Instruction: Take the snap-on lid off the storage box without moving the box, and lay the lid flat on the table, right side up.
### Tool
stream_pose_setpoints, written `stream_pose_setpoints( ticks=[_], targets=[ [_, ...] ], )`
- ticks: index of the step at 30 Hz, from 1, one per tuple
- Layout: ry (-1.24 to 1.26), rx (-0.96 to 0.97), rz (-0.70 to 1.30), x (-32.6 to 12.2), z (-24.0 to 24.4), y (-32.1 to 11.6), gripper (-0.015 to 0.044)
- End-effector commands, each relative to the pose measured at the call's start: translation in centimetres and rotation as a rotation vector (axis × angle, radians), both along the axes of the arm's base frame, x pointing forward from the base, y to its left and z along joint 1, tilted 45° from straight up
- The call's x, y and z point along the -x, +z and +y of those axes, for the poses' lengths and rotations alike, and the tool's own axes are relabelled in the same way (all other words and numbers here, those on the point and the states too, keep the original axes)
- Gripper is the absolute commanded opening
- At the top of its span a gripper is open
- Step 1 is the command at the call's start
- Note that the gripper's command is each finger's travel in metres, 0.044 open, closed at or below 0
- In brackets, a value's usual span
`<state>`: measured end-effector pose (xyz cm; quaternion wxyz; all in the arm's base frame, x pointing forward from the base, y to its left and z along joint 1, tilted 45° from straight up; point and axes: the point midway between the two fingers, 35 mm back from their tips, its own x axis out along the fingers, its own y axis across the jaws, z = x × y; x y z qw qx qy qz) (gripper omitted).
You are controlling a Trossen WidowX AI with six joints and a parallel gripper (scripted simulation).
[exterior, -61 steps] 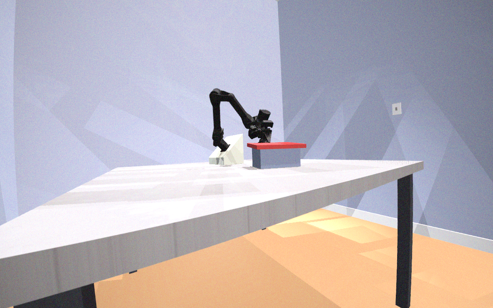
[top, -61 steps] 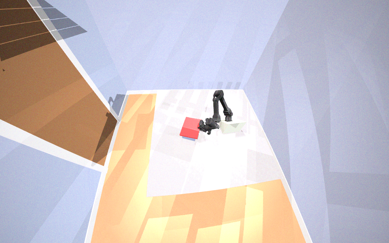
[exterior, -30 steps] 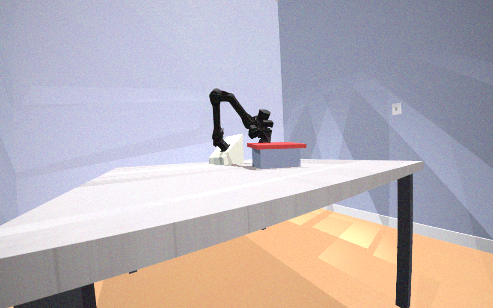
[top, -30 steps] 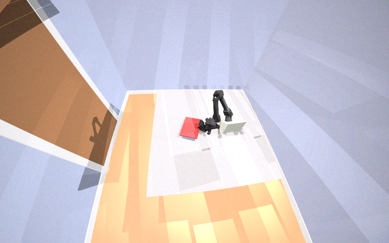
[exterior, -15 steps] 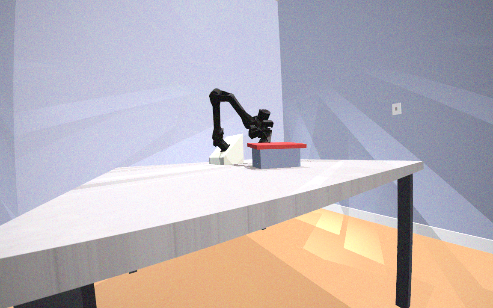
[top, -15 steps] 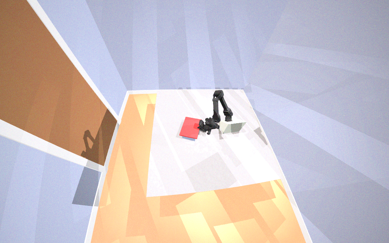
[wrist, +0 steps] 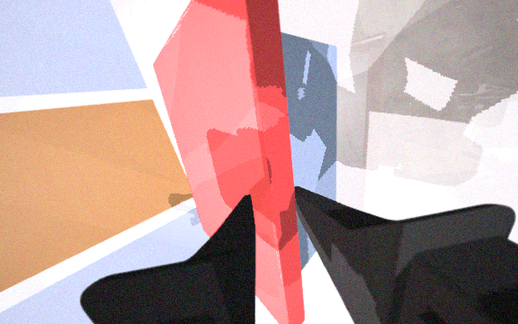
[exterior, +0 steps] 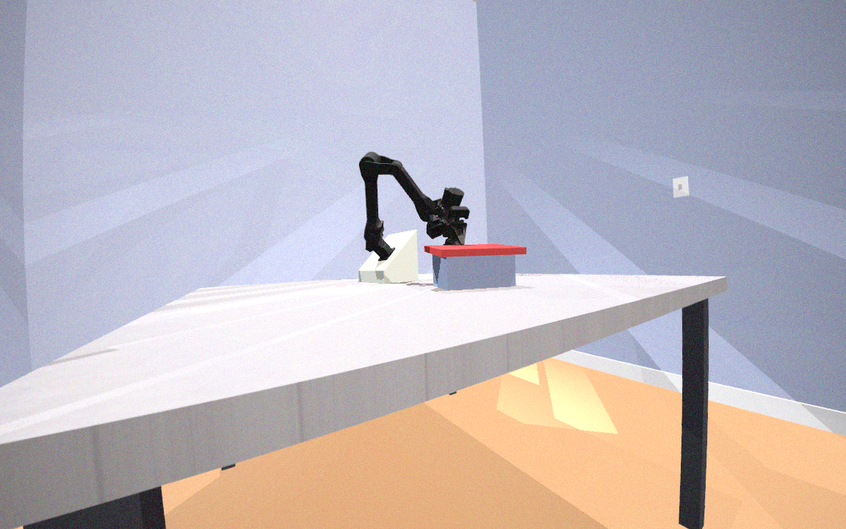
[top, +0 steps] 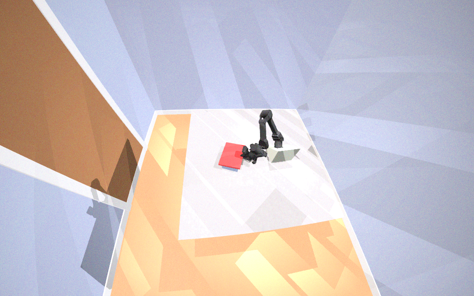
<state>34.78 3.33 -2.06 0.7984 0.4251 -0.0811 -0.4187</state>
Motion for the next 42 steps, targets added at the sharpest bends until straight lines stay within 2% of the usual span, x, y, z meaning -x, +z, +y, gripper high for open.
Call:
stream_pose_setpoints(
  ticks=[1, 42],
  targets=[
    [0.0, 0.001, 0.005, -0.07, -0.1, -0.06, 0.0],
    [0.006, -0.001, 0.001, -0.29, 0.66, 0.87, 0.0]
  ],
)
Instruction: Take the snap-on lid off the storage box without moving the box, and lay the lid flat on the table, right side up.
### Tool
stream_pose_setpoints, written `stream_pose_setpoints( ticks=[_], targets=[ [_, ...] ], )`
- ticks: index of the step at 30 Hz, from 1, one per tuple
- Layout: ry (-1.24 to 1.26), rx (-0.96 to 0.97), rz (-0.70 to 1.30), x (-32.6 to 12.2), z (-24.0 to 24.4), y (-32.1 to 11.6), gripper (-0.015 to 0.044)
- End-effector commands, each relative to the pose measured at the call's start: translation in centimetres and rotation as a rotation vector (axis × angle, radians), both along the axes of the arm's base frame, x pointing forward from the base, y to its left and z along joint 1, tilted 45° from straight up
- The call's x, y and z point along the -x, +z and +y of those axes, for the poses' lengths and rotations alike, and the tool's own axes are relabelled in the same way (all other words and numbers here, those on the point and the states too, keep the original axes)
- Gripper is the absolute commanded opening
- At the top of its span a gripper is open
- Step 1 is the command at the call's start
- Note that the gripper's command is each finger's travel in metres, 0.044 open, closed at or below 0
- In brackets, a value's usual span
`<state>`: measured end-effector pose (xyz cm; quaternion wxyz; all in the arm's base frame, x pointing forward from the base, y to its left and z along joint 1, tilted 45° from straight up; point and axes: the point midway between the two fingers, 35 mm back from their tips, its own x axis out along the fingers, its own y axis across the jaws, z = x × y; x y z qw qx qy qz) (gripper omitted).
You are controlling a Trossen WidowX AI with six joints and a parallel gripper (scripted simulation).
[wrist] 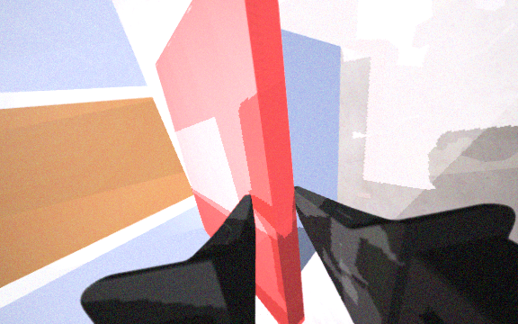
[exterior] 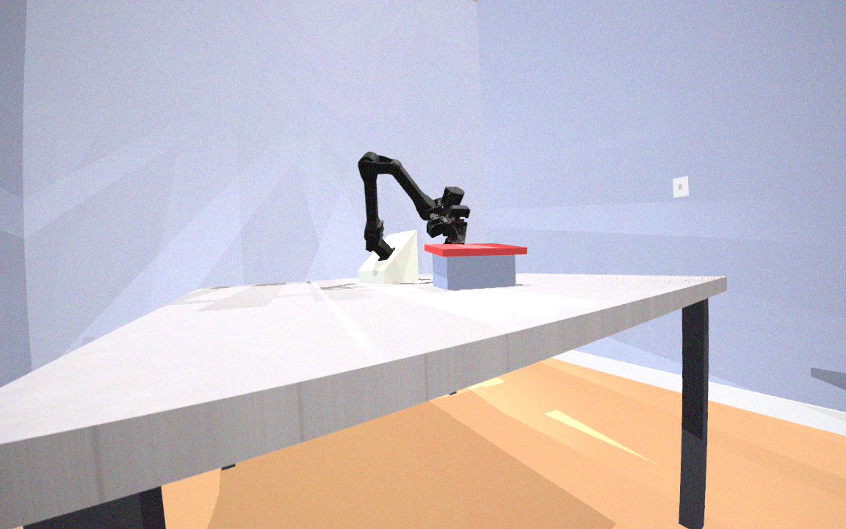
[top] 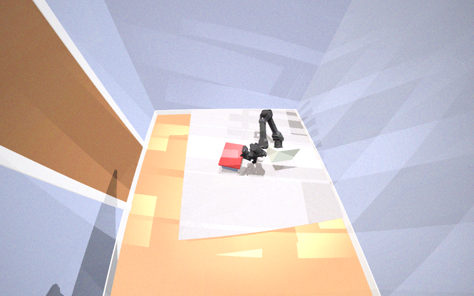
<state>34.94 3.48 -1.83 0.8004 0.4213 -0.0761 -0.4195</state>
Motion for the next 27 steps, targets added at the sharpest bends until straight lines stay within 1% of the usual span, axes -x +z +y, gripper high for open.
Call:
stream_pose_setpoints(
  ticks=[1, 27],
  targets=[
    [0.002, -0.004, -0.011, -0.1, 0.6, 0.7, 0.0],
    [0.002, -0.005, -0.012, -1.1, 2.6, 3.4, 0.0]
  ],
)
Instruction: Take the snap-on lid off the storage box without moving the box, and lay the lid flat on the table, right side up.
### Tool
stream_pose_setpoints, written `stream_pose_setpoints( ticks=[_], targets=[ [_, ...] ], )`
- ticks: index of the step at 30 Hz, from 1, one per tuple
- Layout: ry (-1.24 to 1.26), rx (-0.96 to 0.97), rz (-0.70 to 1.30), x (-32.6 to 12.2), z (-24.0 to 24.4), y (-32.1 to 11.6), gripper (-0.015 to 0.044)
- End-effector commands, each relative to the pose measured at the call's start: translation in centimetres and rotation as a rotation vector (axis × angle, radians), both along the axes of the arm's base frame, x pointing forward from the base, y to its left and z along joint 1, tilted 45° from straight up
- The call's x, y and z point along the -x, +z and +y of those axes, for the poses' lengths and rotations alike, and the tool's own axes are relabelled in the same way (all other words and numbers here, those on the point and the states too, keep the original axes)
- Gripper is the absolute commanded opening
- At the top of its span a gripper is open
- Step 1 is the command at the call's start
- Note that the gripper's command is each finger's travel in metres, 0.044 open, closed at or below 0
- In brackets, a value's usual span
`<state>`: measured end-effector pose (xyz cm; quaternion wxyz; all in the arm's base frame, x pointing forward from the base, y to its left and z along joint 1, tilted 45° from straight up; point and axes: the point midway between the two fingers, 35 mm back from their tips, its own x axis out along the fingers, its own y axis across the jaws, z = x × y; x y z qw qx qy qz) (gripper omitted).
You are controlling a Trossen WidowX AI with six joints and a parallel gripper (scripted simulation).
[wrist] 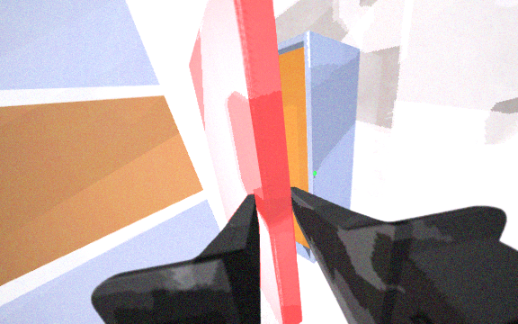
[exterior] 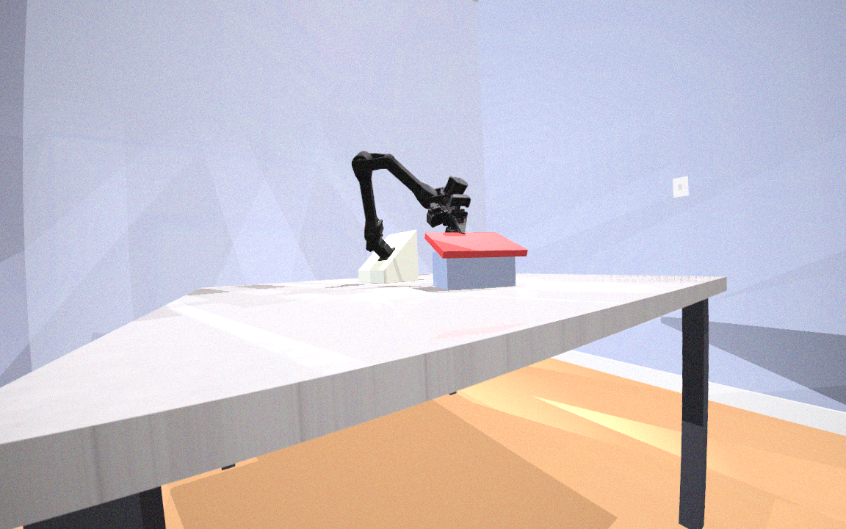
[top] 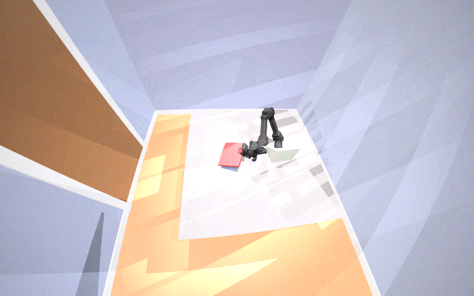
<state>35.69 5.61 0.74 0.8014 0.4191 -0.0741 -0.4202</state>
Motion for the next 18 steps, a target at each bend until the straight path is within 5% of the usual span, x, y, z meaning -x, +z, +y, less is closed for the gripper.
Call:
stream_pose_setpoints(
  ticks=[1, 18],
  targets=[
    [0.001, -0.008, -0.017, -0.4, 0.6, 1.0, 0.0],
    [0.001, -0.009, -0.018, -1.5, 1.7, 2.9, 0.0]
  ],
)
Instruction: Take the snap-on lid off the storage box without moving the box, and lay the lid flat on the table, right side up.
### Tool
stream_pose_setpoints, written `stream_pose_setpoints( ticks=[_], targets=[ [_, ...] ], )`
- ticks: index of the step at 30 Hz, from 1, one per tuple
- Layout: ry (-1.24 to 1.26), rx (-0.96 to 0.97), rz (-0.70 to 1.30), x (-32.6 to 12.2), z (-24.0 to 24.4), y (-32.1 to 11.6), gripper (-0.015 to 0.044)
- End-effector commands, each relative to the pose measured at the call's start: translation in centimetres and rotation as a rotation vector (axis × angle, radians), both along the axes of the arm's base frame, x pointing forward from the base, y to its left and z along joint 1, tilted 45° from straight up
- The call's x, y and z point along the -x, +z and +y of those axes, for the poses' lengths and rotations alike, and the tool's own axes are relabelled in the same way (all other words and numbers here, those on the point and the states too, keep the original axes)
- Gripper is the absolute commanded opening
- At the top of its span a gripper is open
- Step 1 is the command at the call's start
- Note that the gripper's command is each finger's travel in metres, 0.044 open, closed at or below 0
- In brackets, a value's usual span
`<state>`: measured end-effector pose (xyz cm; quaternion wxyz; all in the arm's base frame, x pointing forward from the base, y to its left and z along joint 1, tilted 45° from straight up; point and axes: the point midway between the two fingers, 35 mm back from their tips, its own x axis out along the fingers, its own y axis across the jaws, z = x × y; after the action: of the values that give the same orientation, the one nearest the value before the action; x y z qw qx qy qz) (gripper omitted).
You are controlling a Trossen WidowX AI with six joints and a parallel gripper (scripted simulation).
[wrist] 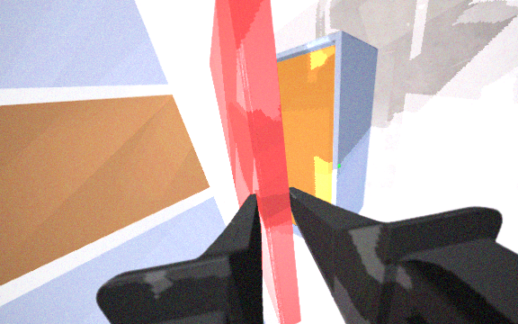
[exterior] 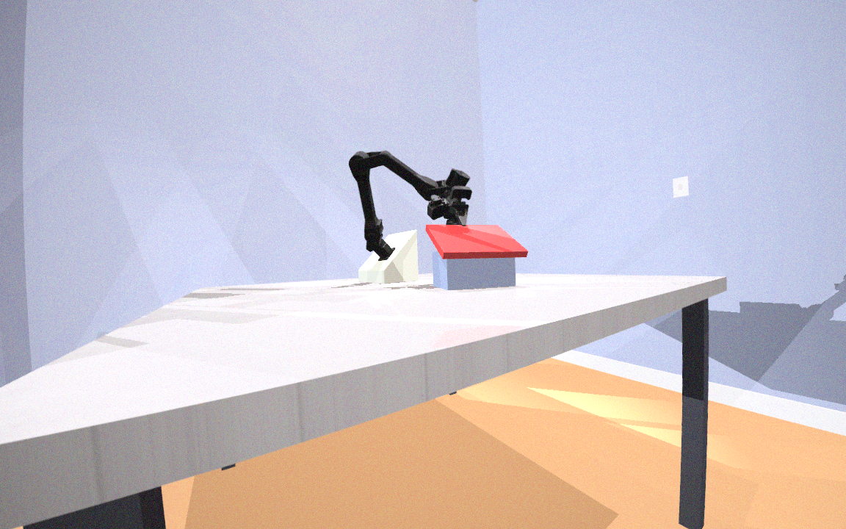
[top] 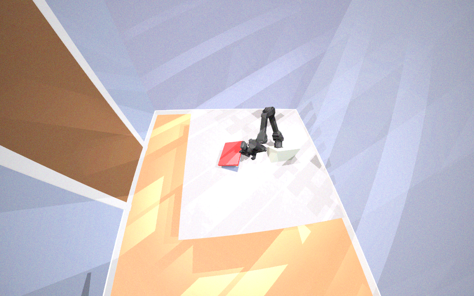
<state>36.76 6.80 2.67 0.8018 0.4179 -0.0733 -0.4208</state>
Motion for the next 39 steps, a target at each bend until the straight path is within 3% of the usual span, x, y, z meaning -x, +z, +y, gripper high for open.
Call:
stream_pose_setpoints(
  ticks=[1, 39],
  targets=[
    [0.001, -0.01, -0.021, -0.5, 0.6, 1.1, 0.0],
    [0.001, -0.012, -0.02, -0.8, 4.0, 4.7, 0.0]
  ],
)
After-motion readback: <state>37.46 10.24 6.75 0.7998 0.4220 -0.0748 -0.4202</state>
